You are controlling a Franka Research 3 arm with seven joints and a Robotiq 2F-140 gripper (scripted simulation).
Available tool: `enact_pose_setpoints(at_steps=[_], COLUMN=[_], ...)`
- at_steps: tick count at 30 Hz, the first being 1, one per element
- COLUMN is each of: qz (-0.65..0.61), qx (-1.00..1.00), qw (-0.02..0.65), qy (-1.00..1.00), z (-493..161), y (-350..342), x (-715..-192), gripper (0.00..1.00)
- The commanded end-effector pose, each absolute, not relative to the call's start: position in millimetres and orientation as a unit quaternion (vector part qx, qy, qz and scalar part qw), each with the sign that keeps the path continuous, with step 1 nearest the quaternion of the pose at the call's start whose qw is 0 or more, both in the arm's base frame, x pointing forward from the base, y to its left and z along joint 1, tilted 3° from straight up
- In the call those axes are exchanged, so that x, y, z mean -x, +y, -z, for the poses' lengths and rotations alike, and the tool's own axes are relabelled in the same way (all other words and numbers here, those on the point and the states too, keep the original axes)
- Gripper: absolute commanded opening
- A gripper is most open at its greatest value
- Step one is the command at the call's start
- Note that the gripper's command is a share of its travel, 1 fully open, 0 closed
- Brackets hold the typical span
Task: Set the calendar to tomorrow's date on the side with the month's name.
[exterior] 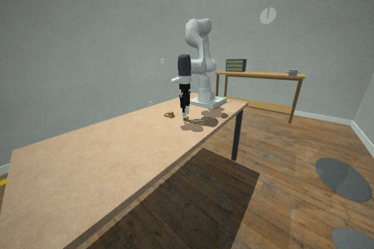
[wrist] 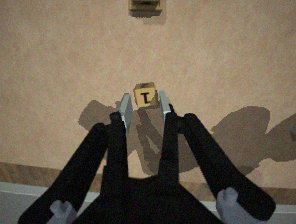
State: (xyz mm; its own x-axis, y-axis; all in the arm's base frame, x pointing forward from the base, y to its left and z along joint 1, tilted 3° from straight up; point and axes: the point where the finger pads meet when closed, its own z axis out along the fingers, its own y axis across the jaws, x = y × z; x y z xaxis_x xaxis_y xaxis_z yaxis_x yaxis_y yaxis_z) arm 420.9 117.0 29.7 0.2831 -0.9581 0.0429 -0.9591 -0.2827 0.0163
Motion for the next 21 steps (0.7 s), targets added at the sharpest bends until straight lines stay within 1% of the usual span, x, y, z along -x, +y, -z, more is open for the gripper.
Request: enact_pose_setpoints(at_steps=[1, 14, 21], qz=[-0.013, -0.013, -0.013], qx=[-0.801, -0.801, -0.801], qw=[0.02, 0.02, 0.02], qy=[-0.599, -0.599, -0.599], z=[-29, -29, -42], y=[117, 117, 118], x=[-421, -421, -421], gripper=[0.29, 0.29, 0.29])
